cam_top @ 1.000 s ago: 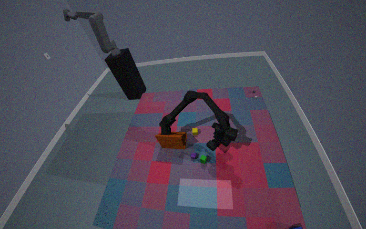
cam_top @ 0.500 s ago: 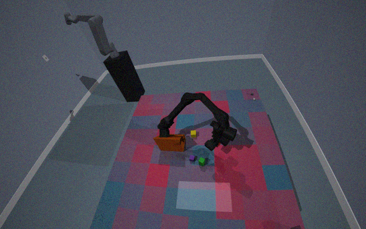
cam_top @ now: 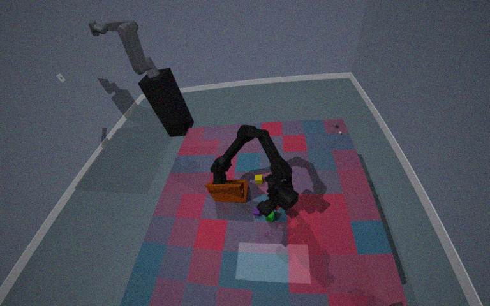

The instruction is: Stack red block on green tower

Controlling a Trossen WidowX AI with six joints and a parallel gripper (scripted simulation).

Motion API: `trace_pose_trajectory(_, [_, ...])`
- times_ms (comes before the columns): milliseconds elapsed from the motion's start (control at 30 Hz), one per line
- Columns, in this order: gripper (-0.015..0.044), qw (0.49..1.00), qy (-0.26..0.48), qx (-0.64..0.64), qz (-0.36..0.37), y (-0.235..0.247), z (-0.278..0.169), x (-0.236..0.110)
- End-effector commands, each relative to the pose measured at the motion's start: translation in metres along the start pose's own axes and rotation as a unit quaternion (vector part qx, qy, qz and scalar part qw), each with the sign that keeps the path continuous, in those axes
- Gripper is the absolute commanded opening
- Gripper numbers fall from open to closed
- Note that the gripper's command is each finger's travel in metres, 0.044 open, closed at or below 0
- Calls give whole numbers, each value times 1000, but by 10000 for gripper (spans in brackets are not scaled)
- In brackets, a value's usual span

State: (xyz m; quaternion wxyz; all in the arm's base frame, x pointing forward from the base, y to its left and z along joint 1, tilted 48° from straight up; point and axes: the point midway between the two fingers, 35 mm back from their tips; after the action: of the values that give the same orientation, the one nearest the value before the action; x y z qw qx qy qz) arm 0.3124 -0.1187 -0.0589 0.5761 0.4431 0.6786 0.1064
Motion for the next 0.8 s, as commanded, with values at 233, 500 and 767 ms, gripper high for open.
trace_pose_trajectory(233, [0,1000,5,-2,2,-36,-20,7])
trace_pose_trajectory(500, [0,1000,5,-2,2,-35,-21,26])
trace_pose_trajectory(767, [0,1000,5,-2,3,-33,-20,55])
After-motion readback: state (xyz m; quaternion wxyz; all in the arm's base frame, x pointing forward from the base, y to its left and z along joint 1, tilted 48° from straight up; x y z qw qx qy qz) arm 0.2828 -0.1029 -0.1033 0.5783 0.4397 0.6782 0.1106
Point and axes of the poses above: the point midway between the two fingers, 35 mm back from their tips, its own x axis out along the fingers, its own y axis across the jaws, z = x × y, and after that the axes turned 12 degrees about -x, right-handed
